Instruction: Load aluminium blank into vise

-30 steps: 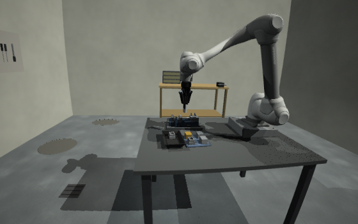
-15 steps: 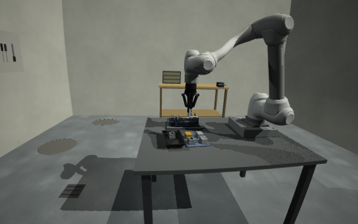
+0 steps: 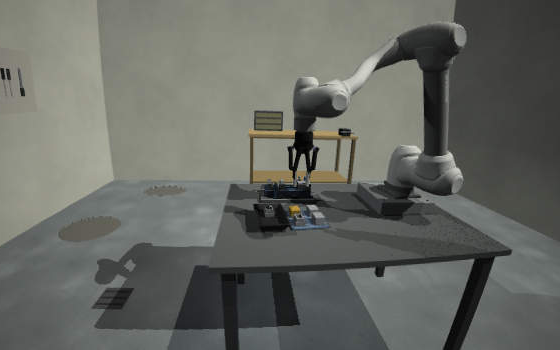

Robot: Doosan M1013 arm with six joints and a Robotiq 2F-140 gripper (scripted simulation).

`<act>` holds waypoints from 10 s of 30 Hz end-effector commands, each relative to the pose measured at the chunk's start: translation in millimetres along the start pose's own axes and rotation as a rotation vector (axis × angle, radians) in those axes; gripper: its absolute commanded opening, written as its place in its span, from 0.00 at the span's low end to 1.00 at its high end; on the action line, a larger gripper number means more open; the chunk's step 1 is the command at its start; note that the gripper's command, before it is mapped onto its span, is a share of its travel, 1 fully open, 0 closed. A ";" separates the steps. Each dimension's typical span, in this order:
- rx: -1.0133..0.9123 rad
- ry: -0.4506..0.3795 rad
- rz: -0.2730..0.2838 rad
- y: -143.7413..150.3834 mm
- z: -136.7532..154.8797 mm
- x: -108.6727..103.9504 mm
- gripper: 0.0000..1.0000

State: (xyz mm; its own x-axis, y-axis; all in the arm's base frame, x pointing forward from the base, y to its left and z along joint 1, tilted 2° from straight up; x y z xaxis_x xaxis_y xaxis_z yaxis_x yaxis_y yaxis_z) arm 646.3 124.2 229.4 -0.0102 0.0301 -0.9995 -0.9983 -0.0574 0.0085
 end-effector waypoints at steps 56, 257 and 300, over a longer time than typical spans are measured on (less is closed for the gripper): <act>0.004 -0.004 0.005 -0.4 3.5 47.5 0.40; 0.004 -0.004 0.005 0.4 6.5 152.4 0.40; 0.004 -0.004 0.005 0.4 6.5 152.4 0.00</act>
State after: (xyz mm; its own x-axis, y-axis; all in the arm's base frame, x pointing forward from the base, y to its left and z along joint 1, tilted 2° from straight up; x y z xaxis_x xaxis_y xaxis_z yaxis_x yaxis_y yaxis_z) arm 645.0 133.5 80.0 -0.0132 0.0304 -0.9995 -0.9983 -0.0566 0.0115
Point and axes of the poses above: the point where the finger pads meet when closed, its own x axis out along the fingers, its own y axis across the jaws, z = x × y, the point moved 9 cm from there along -x, back along the fingers, and after that the axes turned 7 degrees about -x, right-handed, at the moved point
